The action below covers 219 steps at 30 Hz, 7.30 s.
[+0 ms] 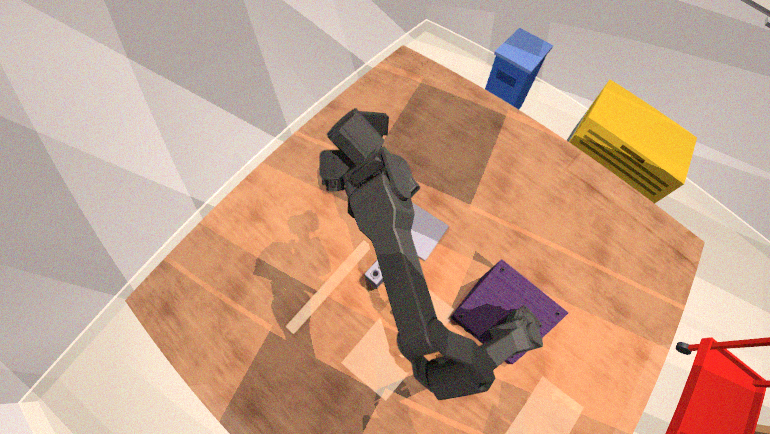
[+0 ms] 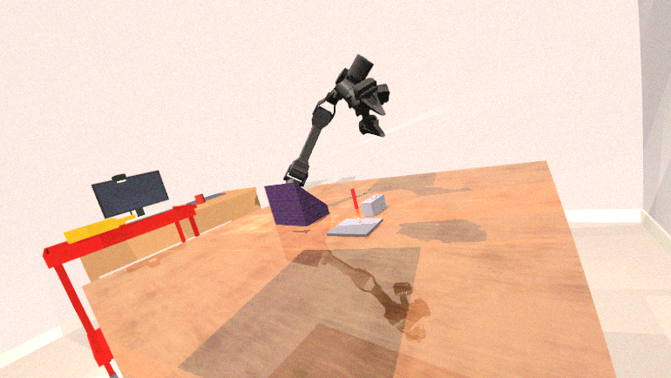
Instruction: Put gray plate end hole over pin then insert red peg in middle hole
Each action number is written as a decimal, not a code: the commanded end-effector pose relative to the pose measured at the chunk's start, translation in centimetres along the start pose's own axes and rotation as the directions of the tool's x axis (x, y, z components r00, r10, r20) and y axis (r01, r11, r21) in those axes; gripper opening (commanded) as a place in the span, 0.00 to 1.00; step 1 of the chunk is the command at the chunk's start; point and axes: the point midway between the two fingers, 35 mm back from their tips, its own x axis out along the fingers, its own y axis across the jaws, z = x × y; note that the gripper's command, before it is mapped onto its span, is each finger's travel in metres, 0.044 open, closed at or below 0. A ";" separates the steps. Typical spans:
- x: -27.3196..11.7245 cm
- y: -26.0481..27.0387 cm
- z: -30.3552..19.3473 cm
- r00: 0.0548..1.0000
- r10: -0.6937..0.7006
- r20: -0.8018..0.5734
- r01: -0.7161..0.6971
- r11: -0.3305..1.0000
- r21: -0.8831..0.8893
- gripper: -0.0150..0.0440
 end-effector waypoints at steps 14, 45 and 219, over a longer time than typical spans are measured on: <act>0.7 17.2 -5.5 0.734 0.609 -0.301 -0.641 0.475 -0.603 1.00; 6.9 23.1 -8.4 0.733 0.611 -0.300 -0.643 0.475 -0.601 1.00; 9.6 13.7 -18.8 0.736 0.606 -0.302 -0.668 0.575 -0.473 0.25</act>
